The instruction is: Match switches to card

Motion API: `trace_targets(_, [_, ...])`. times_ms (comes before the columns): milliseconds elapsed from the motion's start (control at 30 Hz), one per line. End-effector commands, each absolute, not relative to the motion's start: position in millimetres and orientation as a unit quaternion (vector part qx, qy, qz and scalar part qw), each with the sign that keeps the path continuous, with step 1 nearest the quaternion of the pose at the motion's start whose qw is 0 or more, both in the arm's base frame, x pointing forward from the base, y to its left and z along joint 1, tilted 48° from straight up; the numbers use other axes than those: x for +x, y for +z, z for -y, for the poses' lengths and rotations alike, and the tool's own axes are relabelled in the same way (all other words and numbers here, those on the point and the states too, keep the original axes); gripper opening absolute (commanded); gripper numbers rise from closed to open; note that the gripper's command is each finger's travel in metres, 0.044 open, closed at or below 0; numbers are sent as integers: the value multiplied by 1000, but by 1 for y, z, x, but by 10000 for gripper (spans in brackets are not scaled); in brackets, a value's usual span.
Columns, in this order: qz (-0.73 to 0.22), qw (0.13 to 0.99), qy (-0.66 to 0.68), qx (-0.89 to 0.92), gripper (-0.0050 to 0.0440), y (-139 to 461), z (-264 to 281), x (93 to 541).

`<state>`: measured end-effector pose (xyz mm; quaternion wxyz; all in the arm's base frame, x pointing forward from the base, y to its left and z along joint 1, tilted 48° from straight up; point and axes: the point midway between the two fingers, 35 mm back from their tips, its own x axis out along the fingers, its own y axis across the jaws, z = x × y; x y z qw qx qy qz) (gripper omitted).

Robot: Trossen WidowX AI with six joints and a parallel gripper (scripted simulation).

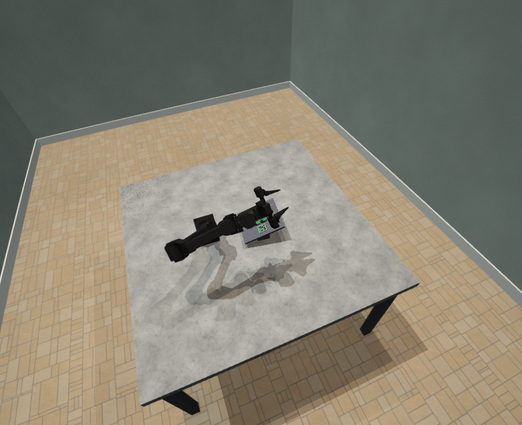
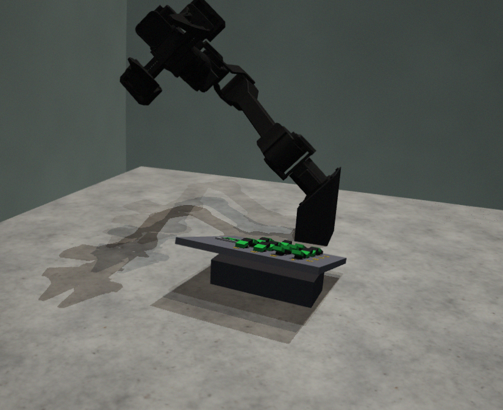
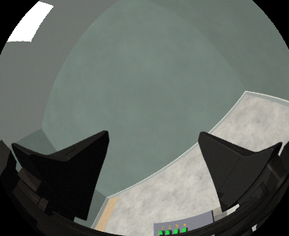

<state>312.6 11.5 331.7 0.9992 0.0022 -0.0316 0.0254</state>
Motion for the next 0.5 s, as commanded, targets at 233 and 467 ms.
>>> trace_targets(233, [-176, 981, -82, 24, 256, 235, 4, 333])
trace_targets(467, [-370, 906, -200, -38, 88, 149, 23, 308])
